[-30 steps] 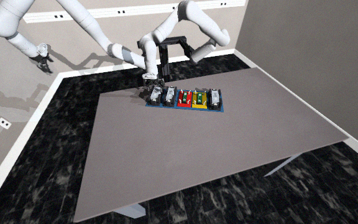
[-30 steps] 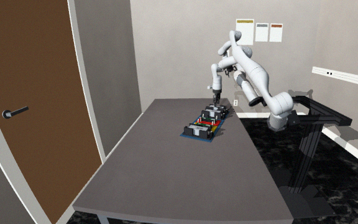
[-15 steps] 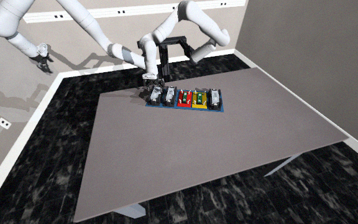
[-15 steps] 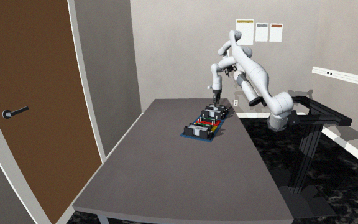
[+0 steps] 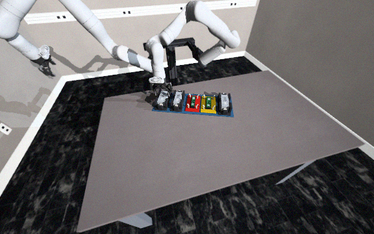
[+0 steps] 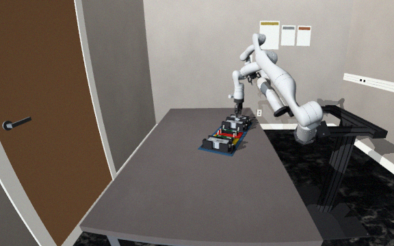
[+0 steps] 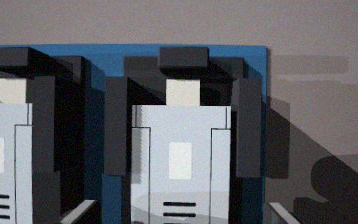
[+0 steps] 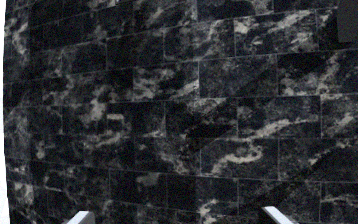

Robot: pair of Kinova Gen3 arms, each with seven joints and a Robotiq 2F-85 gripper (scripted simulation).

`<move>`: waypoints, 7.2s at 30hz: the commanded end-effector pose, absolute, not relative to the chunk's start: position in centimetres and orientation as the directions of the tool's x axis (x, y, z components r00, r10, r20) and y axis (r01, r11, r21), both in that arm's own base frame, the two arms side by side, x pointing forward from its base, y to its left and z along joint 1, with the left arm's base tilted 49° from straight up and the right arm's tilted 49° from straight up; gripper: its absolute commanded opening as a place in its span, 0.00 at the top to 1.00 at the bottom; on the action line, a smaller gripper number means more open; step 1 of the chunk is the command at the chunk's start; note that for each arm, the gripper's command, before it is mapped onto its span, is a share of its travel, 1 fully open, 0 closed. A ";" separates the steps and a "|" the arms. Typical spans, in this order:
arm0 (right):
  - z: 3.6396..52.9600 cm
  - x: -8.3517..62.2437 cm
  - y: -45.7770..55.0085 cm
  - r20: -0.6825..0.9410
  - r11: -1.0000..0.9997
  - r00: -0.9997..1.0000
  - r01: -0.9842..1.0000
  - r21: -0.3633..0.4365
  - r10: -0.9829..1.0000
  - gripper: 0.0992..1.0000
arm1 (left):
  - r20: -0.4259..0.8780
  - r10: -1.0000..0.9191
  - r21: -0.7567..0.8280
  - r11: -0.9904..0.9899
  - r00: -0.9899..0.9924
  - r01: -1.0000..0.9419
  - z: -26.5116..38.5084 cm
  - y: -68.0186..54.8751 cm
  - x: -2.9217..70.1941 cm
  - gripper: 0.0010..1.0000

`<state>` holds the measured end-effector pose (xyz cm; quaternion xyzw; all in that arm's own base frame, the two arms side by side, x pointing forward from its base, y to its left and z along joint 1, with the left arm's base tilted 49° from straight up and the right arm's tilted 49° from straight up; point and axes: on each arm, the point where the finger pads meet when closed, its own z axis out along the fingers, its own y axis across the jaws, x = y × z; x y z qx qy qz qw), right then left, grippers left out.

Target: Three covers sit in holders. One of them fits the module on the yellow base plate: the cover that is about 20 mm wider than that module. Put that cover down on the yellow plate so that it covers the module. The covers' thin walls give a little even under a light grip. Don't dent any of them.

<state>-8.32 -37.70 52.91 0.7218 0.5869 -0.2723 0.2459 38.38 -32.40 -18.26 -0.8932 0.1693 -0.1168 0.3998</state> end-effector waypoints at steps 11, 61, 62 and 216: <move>53.0 -8.4 -37.7 -0.682 -0.191 0.164 0.981 0.036 0.712 0.00 | 0.071 -0.400 -0.754 -0.621 0.914 -0.213 -18.7 -32.0 38.7 0.00; 53.0 -8.4 -37.7 -0.682 -0.191 0.164 0.981 0.036 0.712 0.00 | 0.071 -0.399 -0.754 -0.621 0.914 -0.213 -19.5 -31.0 39.1 0.00; 53.0 -8.4 -37.7 -0.682 -0.191 0.164 0.981 0.036 0.712 0.00 | 0.071 -0.400 -0.754 -0.621 0.914 -0.213 -19.6 -31.0 39.1 0.00; 53.0 -8.4 -37.7 -0.682 -0.191 0.164 0.981 0.036 0.712 0.00 | 0.065 -0.392 -0.758 -0.617 0.918 -0.210 -16.8 -33.7 37.4 0.99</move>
